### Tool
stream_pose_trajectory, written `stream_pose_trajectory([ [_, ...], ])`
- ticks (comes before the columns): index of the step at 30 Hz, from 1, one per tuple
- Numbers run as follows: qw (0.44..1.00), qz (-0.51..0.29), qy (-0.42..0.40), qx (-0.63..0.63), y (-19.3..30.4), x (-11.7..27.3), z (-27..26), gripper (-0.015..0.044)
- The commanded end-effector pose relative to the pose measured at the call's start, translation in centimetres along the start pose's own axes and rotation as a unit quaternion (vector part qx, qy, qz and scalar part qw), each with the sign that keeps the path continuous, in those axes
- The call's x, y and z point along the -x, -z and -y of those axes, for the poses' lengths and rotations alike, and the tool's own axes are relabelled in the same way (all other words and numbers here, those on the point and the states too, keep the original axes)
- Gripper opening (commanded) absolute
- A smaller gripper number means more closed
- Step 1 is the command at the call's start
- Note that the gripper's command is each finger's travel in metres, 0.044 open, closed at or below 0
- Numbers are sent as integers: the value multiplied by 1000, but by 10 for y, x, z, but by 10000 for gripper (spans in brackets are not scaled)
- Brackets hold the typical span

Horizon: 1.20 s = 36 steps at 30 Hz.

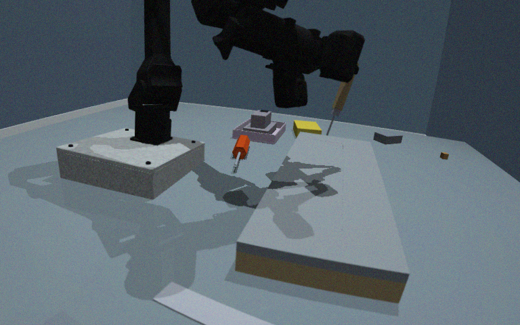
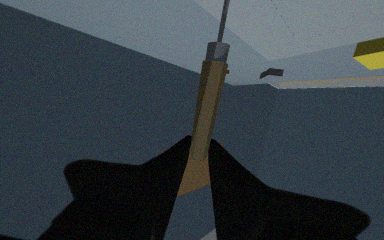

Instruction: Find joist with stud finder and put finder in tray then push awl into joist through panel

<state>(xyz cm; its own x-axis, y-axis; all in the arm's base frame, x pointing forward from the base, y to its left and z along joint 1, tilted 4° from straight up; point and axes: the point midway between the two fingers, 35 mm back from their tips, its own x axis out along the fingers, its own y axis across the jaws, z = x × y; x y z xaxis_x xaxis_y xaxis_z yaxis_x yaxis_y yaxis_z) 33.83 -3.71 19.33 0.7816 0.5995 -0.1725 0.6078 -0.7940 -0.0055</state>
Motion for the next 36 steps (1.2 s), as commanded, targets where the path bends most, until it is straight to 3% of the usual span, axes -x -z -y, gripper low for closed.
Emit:
stream_pose_trajectory([
  [1,999,-8,49,14,-1,-19,9,0],
  [36,998,-9,65,16,-21,-30,11,0],
])
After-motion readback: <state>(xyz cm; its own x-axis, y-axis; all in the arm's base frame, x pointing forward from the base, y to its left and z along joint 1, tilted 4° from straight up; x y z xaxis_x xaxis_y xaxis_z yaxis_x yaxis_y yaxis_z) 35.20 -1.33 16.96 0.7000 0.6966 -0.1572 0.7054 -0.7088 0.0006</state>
